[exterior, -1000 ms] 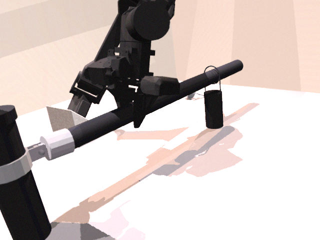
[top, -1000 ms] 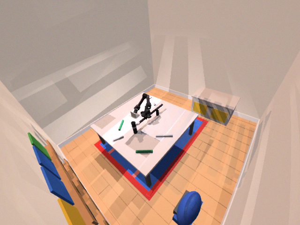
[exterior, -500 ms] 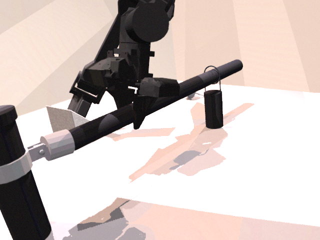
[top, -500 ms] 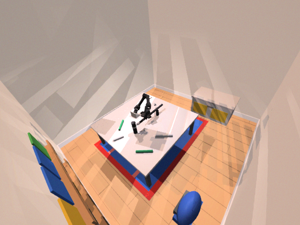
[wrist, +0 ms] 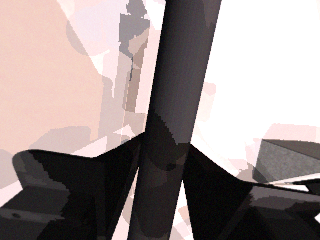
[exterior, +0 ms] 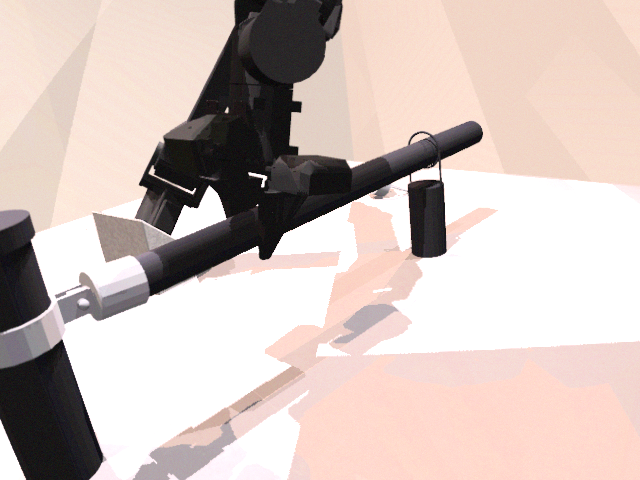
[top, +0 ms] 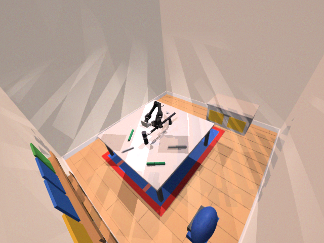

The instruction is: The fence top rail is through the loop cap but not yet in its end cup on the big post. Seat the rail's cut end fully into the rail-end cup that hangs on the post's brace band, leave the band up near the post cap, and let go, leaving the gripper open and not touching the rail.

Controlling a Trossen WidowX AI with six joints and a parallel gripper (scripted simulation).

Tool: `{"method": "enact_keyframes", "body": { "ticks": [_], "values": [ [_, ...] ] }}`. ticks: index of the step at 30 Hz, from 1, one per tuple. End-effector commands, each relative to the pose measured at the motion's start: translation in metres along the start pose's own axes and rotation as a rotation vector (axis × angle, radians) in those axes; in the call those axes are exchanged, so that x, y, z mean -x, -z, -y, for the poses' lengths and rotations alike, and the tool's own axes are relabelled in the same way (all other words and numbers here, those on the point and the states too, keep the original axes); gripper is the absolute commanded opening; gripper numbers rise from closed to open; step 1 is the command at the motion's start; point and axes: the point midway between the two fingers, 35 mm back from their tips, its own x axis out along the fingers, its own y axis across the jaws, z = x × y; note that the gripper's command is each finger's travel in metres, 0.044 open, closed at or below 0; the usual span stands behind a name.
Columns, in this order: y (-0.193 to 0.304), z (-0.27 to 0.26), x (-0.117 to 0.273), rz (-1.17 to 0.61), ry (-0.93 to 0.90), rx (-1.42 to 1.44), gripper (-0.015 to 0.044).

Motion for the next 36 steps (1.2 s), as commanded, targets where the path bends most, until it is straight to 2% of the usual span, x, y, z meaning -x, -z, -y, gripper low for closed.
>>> {"method": "enact_keyframes", "body": {
  "ticks": [1, 30, 36],
  "values": [
    [-0.01, -0.001, 0.007, 0.017, -0.013, -0.004, 0.0],
    [-0.029, -0.002, 0.001, 0.018, -0.014, -0.004, 0.0],
    [-0.021, -0.001, -0.003, 0.002, 0.0, 0.002, 0.0]
  ]
}}
